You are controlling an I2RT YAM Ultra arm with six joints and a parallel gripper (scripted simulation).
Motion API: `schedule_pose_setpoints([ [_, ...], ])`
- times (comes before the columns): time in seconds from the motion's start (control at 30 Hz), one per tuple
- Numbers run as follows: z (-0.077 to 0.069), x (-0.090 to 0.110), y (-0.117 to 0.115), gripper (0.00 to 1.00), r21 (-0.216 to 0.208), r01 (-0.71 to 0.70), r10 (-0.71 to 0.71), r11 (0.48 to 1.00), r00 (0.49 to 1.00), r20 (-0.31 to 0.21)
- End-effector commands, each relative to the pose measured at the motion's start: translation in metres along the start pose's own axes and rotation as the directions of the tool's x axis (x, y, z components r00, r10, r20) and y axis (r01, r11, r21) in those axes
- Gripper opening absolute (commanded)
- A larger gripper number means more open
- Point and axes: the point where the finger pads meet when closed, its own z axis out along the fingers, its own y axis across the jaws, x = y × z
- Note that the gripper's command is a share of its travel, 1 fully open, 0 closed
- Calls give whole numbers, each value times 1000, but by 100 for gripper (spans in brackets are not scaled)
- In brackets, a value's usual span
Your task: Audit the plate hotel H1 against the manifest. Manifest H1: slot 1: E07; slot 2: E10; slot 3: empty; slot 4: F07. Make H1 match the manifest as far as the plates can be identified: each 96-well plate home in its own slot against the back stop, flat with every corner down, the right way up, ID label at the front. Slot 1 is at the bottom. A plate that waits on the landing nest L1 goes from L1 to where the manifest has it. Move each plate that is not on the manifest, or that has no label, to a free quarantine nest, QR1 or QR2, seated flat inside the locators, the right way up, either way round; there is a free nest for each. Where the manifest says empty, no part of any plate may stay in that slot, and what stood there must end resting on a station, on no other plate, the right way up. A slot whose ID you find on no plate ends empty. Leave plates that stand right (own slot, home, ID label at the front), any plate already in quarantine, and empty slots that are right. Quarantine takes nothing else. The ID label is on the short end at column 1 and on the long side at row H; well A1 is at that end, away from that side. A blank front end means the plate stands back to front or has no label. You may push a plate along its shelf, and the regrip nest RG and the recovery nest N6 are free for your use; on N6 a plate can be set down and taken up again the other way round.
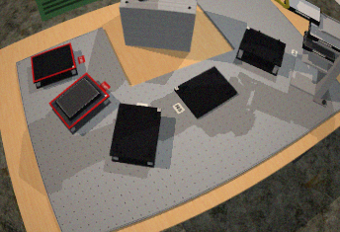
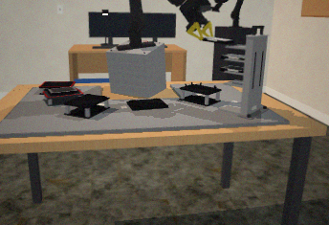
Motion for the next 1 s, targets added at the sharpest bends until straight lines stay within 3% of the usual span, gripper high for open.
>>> schedule_pose_setpoints([
  [0.0, 1, -24, 3, 86, -11, -11, 11, 1000, 999, 52],
  [0.37, 6, -32, 2, 86, -10, -15, 15, 1000, 998, 57],
  [0.4, -2, -41, 2, 86, -14, -20, 21, 1000, 996, 86],
  [0.97, 3, -36, 3, 86, -12, -16, 17, 1000, 997, 72],
])
